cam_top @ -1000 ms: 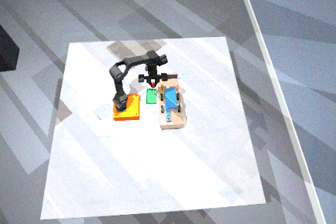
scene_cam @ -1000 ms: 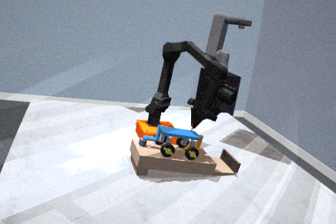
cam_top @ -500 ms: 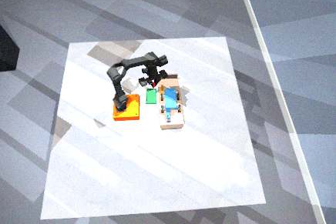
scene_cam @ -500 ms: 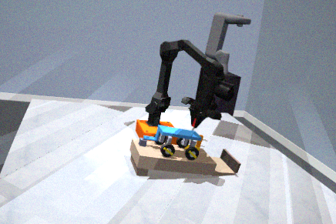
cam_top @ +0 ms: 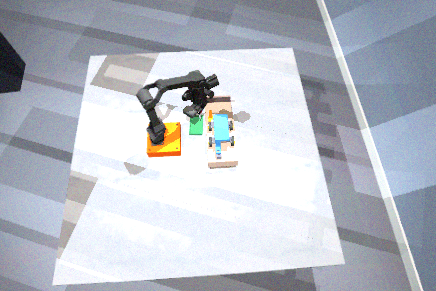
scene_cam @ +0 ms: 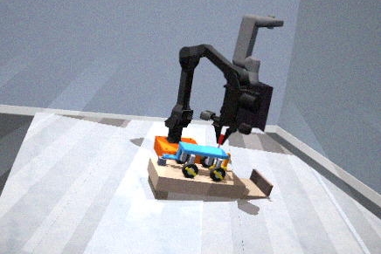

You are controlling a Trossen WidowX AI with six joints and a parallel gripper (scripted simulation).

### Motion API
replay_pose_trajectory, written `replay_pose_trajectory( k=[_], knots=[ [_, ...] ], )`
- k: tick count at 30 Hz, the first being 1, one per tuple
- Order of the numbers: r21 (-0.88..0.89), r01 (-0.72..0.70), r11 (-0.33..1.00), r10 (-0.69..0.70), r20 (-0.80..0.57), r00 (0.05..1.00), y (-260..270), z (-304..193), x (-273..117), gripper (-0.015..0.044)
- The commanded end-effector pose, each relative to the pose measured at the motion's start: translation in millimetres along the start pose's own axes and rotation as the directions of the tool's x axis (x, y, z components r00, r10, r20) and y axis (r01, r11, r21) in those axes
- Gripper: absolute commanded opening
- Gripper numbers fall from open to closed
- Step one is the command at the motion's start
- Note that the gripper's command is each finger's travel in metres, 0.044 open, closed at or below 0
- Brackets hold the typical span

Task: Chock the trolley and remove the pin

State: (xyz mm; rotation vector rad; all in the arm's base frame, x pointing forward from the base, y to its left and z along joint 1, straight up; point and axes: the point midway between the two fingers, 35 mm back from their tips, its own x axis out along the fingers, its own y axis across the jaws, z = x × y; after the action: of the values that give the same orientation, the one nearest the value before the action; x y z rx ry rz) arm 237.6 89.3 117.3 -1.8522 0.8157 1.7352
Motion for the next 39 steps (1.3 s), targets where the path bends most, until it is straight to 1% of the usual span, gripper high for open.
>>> replay_pose_trajectory(
  k=[1,9,17,24,33,39],
  knots=[
    [-0.100,0.013,0.995,-0.011,0.018,1.000,2,1,1,0.0000],
    [-0.330,0.059,0.942,-0.045,0.049,0.998,3,-1,1,0.0000],
    [-0.536,0.109,0.837,-0.080,0.077,0.994,4,-2,1,0.0000],
    [-0.552,0.114,0.826,-0.083,0.080,0.993,4,-2,1,0.0000],
    [-0.564,0.115,0.818,-0.082,0.084,0.993,15,15,19,0.0000],
    [-0.563,0.129,0.816,-0.092,0.093,0.991,15,16,22,0.0000]
  ],
)
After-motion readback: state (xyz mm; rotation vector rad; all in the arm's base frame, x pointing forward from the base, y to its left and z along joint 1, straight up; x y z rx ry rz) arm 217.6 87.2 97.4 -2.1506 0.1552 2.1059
